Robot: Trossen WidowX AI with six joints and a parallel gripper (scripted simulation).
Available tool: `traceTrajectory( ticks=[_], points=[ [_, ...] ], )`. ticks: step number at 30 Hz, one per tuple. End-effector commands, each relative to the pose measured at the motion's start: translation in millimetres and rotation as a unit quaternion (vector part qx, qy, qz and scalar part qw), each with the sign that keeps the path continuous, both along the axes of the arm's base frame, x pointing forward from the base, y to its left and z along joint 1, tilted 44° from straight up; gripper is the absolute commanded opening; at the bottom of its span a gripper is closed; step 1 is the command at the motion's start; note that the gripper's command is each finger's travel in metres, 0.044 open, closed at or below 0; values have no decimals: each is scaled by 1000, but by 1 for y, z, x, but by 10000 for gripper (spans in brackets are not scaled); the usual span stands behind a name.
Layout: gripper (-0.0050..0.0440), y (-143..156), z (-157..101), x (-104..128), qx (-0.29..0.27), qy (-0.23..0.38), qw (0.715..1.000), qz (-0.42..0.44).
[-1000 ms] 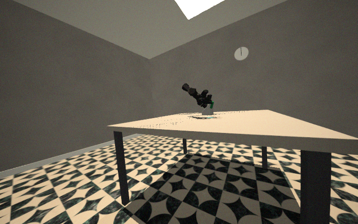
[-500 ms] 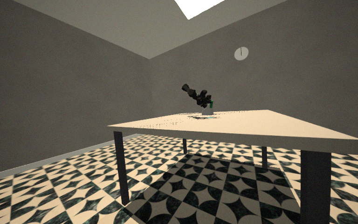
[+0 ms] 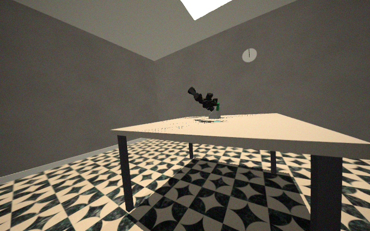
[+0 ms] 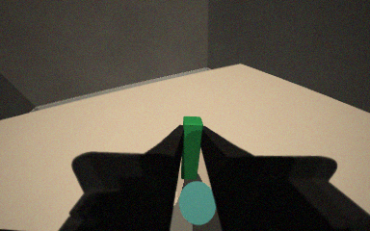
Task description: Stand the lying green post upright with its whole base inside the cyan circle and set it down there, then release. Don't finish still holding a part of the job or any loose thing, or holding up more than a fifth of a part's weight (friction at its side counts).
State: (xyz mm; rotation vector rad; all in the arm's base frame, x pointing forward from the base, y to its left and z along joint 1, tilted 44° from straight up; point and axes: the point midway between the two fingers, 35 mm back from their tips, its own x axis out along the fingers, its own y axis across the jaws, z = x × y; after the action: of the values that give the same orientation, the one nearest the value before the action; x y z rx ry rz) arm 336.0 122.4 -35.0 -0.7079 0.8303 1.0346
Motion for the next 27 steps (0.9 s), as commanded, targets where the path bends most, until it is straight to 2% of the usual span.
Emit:
traceTrajectory(
  ticks=[1, 27],
  points=[
    [22, -1, 5, -1, 12, -15, 1000, 6],
    [22, -5, 21, -9, 61, -85, 994, 37]
  ],
)
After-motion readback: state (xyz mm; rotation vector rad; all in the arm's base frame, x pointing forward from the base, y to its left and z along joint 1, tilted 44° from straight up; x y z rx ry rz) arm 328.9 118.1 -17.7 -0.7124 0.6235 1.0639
